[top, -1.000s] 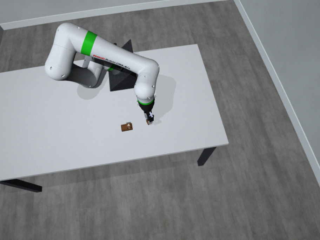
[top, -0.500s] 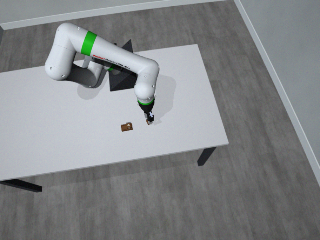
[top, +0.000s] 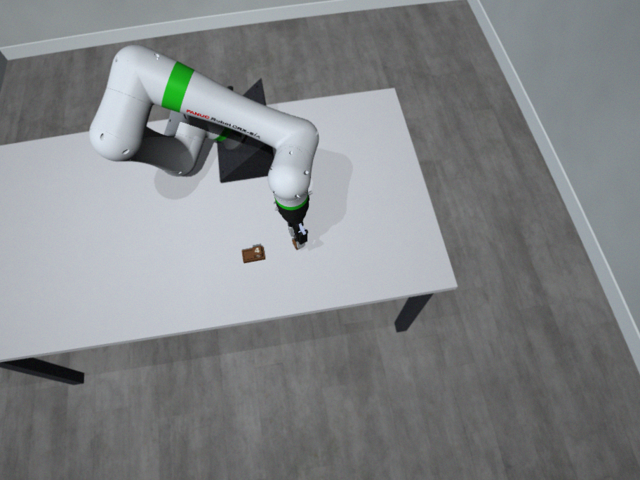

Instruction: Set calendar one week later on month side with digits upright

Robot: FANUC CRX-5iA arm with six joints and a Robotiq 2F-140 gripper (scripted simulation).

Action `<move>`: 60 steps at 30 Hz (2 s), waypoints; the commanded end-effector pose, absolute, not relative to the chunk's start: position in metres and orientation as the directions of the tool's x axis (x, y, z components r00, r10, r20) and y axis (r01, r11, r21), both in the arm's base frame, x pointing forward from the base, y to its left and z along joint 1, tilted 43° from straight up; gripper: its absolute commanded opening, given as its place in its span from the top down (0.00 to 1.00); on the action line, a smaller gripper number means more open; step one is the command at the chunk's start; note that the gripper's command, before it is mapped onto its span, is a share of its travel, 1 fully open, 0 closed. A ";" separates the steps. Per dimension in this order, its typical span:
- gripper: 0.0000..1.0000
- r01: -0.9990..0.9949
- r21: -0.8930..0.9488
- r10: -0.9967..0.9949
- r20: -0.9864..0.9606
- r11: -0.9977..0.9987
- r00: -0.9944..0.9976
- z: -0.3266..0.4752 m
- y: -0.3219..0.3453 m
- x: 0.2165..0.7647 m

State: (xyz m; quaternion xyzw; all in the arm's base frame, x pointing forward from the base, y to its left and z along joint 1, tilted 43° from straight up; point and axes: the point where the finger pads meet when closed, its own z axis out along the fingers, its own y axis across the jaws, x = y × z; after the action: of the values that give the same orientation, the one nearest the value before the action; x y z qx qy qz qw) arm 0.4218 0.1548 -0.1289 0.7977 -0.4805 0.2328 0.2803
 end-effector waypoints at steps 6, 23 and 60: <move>0.72 -0.897 0.223 -0.636 0.641 -0.381 0.430 -0.129 0.155 0.422; 0.72 -0.897 0.223 -0.636 0.641 -0.381 0.430 -0.105 0.177 0.419; 0.72 -0.898 0.226 -0.257 0.906 -0.379 0.336 -0.106 0.187 0.414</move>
State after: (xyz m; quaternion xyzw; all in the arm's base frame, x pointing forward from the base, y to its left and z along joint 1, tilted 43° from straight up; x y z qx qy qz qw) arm 0.4141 0.1865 -0.1051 0.7413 -0.4196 0.3755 0.3652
